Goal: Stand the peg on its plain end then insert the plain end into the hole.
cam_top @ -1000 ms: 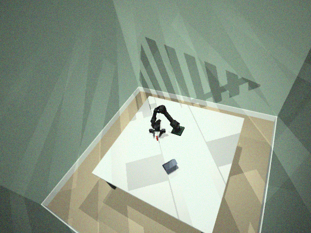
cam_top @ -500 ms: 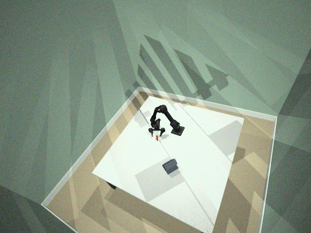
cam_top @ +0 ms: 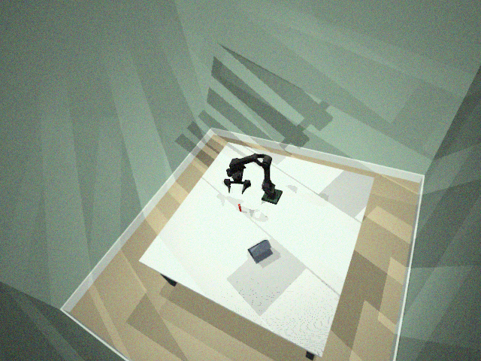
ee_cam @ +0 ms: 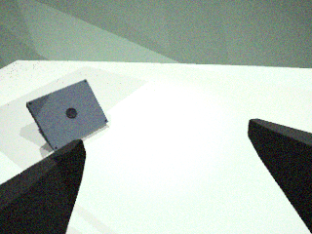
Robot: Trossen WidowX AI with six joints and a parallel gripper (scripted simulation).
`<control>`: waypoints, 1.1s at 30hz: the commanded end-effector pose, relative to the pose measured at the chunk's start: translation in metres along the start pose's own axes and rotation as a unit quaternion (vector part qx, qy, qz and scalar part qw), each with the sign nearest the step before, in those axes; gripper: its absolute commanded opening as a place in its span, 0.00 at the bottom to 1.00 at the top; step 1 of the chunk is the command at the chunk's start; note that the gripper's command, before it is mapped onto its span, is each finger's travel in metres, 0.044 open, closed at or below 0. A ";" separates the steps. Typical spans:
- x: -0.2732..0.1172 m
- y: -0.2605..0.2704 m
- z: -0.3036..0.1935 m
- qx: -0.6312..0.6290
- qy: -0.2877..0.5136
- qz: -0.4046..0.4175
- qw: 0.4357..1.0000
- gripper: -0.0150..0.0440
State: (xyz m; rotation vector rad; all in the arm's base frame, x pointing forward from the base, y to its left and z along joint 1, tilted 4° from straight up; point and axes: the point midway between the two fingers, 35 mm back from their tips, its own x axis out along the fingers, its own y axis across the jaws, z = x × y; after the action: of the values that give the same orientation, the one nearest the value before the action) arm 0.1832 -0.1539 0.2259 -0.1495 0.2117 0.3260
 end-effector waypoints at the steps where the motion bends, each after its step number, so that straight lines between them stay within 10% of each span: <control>1: 0.003 0.005 0.001 0.010 0.015 0.015 1.000 1.00; 33: 0.033 0.027 -0.068 0.025 0.470 0.153 0.869 1.00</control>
State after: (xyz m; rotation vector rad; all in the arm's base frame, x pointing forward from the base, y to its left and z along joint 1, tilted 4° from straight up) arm 0.1910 -0.1262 0.1530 -0.1860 1.1407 0.5771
